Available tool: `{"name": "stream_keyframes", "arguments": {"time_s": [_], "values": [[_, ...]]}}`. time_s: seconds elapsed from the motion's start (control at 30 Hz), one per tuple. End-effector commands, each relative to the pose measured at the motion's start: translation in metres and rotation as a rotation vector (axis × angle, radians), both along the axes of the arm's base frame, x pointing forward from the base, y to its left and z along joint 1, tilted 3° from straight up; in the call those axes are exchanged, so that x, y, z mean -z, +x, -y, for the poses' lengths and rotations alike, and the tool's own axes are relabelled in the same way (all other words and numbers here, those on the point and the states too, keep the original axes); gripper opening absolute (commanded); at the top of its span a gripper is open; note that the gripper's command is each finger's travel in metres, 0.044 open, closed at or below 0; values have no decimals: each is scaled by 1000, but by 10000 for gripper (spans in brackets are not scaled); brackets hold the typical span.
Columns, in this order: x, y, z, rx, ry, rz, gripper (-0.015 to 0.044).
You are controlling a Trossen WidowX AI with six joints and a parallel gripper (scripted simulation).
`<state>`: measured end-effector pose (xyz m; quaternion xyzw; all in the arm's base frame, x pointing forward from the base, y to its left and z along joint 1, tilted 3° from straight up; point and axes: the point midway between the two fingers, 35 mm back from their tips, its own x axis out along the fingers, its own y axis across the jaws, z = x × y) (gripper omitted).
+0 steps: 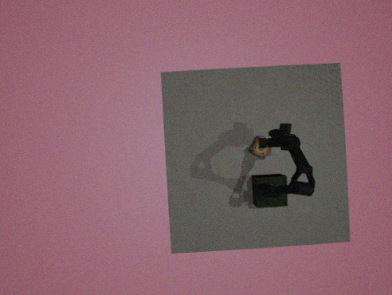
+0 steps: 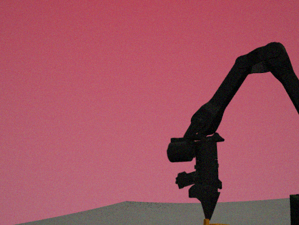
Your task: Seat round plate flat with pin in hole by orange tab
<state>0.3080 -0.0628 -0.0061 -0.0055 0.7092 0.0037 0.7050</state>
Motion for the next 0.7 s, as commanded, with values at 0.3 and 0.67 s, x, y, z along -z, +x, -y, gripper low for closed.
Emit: {"name": "stream_keyframes", "arguments": {"time_s": [0.3,0.67], "values": [[-6,7,-7,1,8,-3,0],[-39,5,-4,0,2,0,0]]}}
